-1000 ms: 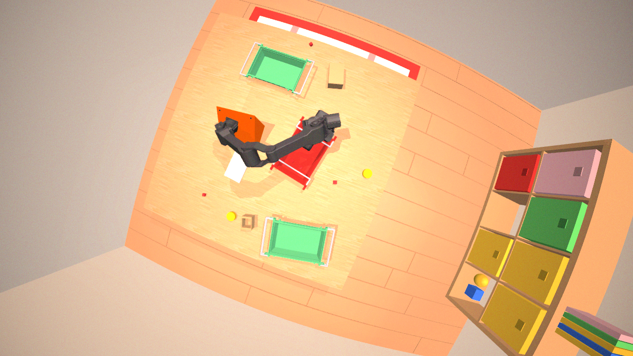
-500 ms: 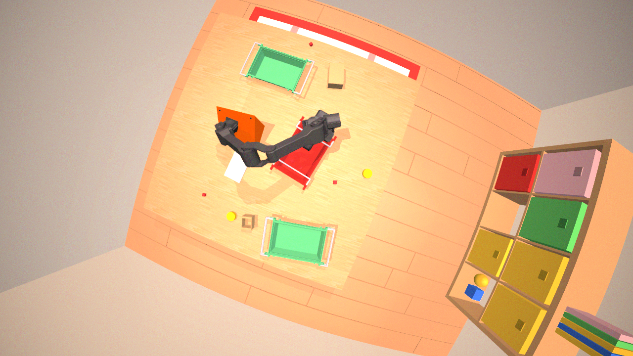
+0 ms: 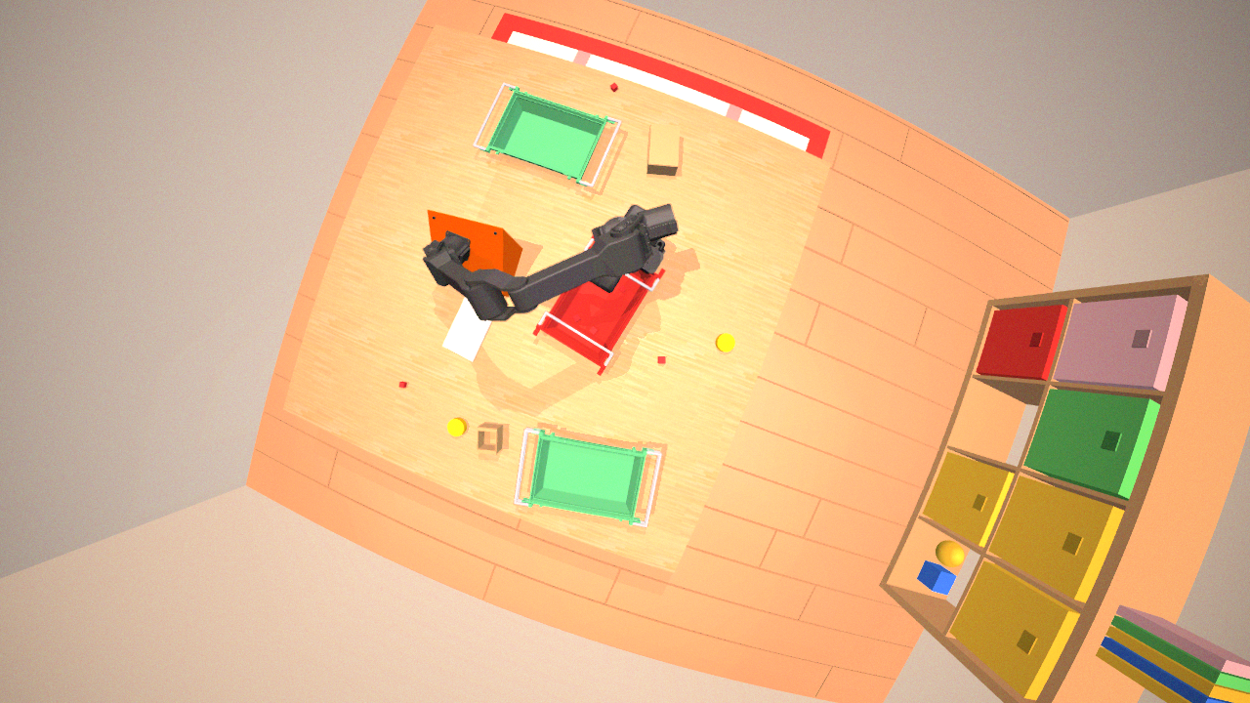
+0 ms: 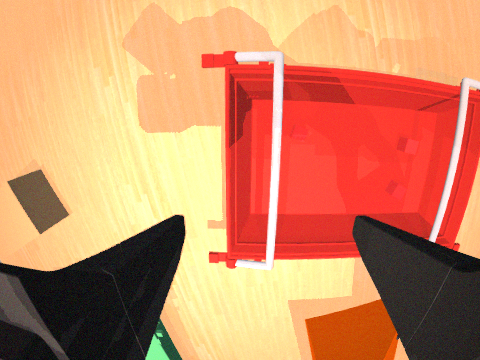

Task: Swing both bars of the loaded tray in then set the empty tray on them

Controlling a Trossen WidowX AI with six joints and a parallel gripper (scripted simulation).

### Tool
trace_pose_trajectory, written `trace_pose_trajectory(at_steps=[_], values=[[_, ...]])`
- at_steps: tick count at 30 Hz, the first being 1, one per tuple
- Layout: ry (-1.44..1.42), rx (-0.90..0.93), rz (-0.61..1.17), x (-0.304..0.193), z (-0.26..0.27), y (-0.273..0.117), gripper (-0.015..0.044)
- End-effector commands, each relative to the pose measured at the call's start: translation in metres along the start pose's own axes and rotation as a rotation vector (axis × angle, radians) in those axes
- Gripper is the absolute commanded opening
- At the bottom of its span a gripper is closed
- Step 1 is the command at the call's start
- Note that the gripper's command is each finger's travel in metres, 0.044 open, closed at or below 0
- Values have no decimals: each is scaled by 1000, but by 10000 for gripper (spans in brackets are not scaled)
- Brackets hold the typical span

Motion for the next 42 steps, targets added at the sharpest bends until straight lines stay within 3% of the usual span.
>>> trace_pose_trajectory(at_steps=[1,12,22,31,42], values=[[-20,-8,27,-19,15,9,440],[-114,51,49,-194,97,7,440],[-180,4,47,-356,92,48,440],[-183,-2,45,-365,90,61,440],[-182,-3,44,-368,90,123,440]])
Point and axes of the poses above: the point midway between the two fingers, 35 mm back from their tips, its own y axis out along the fingers, its own z axis across the jaws, x = y × z, the point moved 10 cm from there along -y, back along the fingers, and after that the axes turned 5 degrees about y, right-handed, at the moved point
